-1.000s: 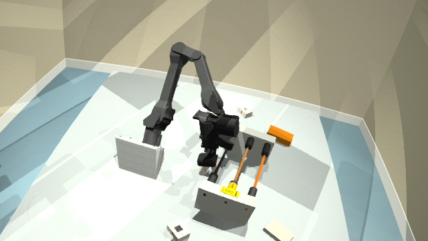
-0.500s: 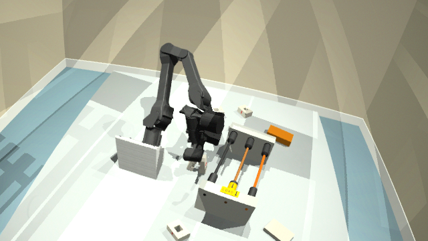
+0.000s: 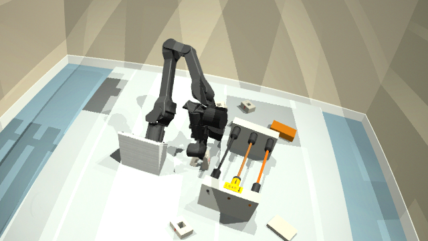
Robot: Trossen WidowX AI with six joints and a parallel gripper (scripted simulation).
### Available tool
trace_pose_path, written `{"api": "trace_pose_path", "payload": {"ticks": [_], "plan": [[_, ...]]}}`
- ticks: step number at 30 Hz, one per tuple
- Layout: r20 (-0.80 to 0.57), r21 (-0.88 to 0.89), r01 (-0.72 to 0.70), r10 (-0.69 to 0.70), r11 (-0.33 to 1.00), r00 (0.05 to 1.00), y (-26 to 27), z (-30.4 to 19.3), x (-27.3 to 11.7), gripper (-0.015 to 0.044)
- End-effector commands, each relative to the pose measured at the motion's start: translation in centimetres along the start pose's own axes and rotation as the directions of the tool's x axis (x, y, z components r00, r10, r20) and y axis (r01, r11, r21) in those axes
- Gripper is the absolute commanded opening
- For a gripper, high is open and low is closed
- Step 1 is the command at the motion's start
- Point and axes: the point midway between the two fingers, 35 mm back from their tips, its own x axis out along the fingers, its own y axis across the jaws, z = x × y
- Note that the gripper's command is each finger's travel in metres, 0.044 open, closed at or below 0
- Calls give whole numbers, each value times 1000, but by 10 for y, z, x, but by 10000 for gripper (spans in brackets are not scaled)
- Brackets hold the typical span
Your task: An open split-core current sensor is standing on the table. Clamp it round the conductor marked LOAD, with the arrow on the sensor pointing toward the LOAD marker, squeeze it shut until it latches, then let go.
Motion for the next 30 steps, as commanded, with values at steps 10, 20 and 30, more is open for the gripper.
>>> {"api": "trace_pose_path", "payload": {"ticks": [10,20,30], "plan": [[3,-4,3,-3,1000,1000,0,-5,-56,325],[-102,590,60,0,805,995,0,4,-56,320],[-251,968,251,-4,22,968,0,17,-53,320]]}}
